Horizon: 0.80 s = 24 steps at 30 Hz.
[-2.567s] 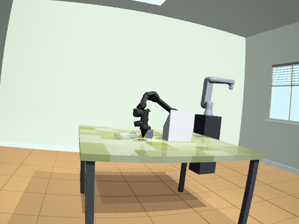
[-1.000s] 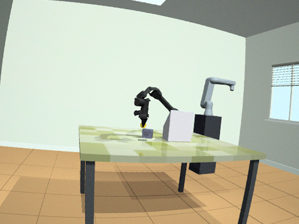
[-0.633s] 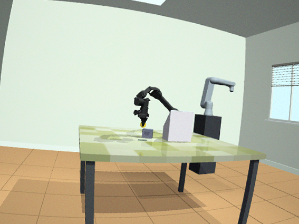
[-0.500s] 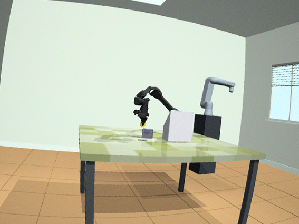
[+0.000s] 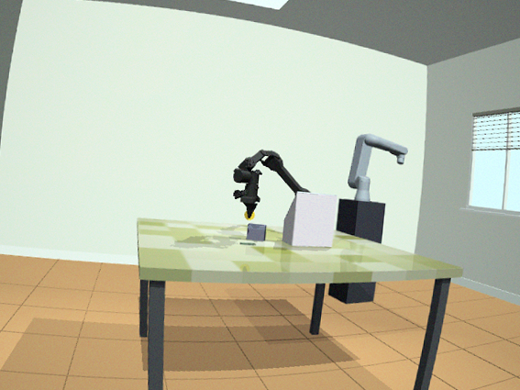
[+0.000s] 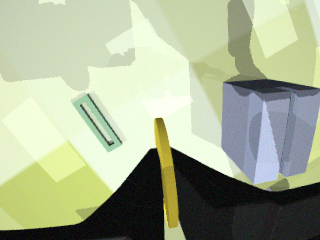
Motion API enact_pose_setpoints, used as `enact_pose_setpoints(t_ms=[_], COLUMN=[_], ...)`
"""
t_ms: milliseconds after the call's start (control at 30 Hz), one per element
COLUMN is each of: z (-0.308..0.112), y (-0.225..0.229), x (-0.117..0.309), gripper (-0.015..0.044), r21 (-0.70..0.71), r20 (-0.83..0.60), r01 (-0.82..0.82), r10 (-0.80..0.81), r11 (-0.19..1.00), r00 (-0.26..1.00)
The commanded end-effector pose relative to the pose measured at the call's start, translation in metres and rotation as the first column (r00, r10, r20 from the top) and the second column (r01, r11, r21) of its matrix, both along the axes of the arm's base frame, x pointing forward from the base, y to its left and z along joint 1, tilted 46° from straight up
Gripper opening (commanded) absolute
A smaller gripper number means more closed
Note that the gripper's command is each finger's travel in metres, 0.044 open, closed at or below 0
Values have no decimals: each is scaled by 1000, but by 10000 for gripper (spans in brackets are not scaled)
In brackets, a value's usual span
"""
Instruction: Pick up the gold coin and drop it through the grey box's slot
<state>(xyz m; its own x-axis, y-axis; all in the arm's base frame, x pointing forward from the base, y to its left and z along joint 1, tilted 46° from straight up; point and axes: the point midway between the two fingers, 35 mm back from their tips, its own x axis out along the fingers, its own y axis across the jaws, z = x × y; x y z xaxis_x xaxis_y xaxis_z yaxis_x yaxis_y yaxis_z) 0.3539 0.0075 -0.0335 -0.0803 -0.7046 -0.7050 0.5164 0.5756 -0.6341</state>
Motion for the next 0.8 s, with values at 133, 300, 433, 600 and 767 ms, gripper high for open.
enact_pose_setpoints(t_ms=[133,300,433,600,767], z=[13,20,26,33,39], y=[-13,-20,-25,-31,-38], x=[-13,-20,-26,-34,-43], gripper=[0,0,0,0,0], r21=[-6,-7,-7,-8,-8], r20=[-9,-12,-14,-14,-13], r01=[-3,-7,-11,-9,-8], r10=[3,7,11,9,8], r11=[1000,1000,1000,1000,1000], r00=[1000,1000,1000,1000,1000])
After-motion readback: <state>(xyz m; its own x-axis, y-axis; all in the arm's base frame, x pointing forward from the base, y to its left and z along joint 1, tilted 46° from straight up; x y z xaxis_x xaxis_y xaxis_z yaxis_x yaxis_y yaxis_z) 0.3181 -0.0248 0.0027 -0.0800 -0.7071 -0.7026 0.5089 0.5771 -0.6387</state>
